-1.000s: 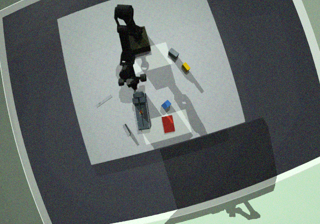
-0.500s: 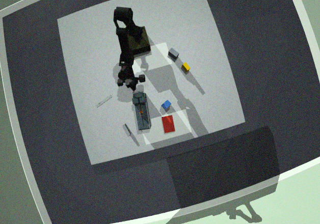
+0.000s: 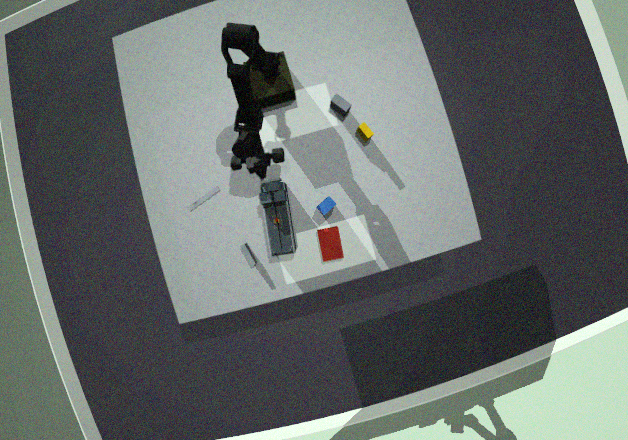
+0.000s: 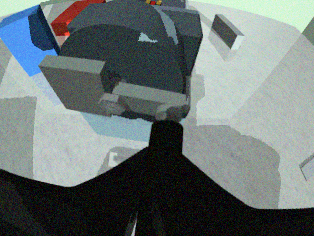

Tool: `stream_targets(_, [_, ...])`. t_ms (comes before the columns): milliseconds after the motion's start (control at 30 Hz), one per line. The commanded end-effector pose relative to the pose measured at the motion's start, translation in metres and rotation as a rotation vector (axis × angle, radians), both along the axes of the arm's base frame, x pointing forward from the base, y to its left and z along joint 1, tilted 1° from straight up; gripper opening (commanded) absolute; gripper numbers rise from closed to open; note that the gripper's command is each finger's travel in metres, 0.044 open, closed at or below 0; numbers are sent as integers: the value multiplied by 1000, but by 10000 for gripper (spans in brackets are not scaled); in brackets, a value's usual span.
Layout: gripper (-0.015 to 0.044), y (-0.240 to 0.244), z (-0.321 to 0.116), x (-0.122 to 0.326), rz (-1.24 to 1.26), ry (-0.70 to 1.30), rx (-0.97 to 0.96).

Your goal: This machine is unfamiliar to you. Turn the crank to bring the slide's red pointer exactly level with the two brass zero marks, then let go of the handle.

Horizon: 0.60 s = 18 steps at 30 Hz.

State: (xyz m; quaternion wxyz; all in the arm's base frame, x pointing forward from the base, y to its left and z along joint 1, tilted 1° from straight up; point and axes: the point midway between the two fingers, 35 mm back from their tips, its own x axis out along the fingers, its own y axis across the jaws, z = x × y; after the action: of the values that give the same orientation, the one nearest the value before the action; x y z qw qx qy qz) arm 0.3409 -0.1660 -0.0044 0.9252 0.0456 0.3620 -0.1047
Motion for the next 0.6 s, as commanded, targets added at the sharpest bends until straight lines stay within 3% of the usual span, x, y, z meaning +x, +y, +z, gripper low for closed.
stream_targets(0, [0,1,-10,1,-2,8,-1])
stream_targets(567, [0,14,-25,4,-2,8,0])
